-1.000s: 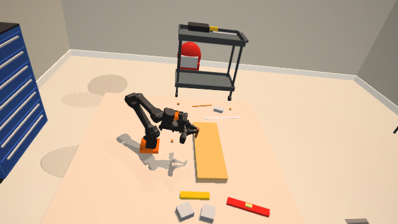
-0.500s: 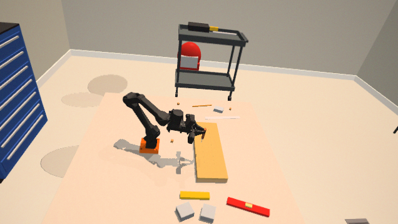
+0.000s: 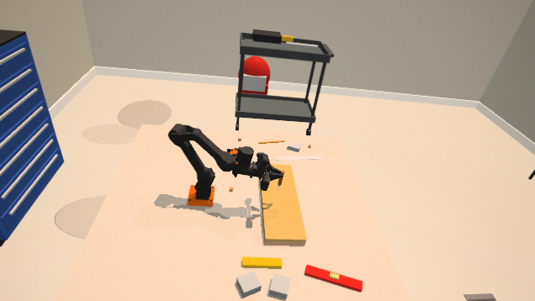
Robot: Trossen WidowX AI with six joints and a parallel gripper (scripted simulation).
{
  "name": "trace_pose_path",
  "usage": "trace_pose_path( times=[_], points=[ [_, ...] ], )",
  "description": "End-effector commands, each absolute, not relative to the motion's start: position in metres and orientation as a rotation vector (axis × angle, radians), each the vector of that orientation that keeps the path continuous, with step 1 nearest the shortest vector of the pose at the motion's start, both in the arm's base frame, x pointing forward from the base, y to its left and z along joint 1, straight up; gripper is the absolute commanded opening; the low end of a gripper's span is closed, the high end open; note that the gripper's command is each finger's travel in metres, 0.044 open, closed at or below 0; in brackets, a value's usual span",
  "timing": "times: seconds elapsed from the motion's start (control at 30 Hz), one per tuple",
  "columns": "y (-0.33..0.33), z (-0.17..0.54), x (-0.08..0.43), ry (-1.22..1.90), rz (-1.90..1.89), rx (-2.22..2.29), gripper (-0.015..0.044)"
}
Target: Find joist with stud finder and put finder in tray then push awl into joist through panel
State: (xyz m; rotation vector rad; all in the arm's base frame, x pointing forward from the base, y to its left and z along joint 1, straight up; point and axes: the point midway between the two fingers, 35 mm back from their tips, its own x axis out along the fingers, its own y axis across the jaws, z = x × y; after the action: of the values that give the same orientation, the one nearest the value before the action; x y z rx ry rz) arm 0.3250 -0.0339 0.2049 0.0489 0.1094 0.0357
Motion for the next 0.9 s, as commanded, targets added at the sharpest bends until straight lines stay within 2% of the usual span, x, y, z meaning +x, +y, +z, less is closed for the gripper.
trace_pose_path(
  times=[0.0, 0.27, 0.87],
  points=[
    [-0.023, 0.200, 0.332, 0.097, 0.036, 0.026, 0.0000],
    [0.000, 0.193, 0.342, 0.075, 0.041, -0.003, 0.0000],
    [0.000, 0.186, 0.343, 0.074, 0.041, -0.003, 0.0000]
  ],
)
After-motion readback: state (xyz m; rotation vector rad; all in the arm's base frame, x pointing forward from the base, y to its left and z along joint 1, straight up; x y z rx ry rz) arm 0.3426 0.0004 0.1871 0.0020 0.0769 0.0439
